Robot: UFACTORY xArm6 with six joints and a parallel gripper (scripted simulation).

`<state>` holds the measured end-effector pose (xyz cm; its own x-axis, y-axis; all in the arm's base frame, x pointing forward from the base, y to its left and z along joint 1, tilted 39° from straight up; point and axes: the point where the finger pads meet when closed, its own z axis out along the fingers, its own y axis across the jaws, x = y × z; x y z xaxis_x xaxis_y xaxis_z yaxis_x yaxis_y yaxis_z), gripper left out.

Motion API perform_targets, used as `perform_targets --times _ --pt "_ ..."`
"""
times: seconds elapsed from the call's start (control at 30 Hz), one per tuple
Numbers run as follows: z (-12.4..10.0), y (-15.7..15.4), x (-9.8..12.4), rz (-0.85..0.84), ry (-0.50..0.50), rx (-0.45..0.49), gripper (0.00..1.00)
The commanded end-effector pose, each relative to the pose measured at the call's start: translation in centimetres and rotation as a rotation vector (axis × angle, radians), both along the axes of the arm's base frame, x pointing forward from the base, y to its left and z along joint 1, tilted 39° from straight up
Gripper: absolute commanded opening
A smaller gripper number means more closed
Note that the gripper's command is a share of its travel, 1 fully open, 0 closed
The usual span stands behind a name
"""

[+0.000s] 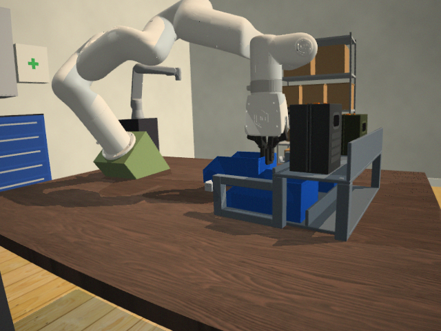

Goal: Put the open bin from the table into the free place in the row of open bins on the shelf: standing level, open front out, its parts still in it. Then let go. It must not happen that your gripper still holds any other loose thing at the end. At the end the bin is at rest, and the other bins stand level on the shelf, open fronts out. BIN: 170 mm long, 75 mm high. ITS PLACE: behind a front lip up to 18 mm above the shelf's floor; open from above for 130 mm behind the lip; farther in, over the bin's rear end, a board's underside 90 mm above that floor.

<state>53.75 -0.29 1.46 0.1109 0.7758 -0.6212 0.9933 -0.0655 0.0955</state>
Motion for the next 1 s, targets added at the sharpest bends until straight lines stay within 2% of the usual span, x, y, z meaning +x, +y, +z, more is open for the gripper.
perform_targets --times 0.0,0.37,0.4,0.97 --pt "0.12 0.09 0.08 0.001 -0.003 0.001 0.00" --pt "0.12 0.09 0.08 0.001 -0.003 0.001 0.00" --pt "0.12 0.09 0.08 0.001 -0.003 0.001 0.33" --pt "0.12 0.10 0.09 0.001 -0.003 0.001 0.33"
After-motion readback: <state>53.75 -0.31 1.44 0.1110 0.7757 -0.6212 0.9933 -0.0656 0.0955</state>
